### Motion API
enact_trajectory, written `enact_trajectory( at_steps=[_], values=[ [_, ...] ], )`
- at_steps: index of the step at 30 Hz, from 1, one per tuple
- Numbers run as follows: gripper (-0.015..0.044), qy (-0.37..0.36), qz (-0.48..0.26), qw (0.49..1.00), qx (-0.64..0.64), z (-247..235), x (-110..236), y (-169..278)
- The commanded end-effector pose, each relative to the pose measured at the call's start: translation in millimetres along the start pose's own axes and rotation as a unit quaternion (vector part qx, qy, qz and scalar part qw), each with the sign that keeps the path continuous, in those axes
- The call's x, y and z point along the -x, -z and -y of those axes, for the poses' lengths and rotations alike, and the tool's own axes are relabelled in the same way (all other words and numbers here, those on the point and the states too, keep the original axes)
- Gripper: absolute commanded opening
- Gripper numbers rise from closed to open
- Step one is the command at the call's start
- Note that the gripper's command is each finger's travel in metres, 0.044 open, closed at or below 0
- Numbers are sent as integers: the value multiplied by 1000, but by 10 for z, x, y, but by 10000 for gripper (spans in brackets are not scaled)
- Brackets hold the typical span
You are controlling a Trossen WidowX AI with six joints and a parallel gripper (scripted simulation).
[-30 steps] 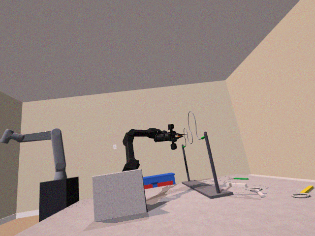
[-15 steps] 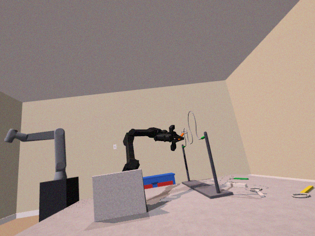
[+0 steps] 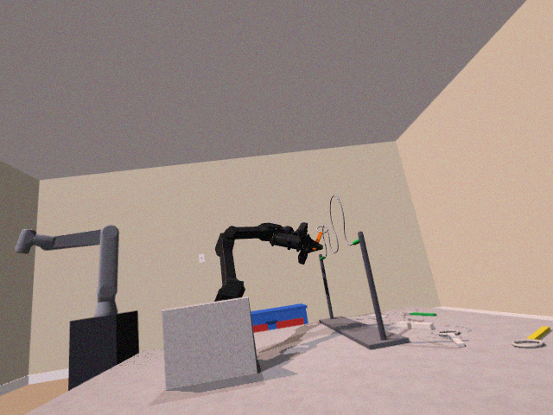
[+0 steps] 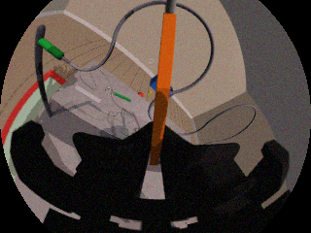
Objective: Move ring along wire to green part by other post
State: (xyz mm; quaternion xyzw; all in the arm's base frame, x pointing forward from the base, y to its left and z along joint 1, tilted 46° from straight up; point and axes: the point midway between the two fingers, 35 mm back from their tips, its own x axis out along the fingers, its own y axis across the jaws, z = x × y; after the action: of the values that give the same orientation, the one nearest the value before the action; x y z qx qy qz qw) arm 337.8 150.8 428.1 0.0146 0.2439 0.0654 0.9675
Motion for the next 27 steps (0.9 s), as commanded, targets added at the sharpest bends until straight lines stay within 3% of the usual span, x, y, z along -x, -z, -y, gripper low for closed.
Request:
enact_trajectory(
  at_steps=[1,27],
  values=[
    [-150,-24,-4,999,-42,-54,-15,24],
    [-150,-153,-1,951,-267,-330,30,-63]
  ],
)
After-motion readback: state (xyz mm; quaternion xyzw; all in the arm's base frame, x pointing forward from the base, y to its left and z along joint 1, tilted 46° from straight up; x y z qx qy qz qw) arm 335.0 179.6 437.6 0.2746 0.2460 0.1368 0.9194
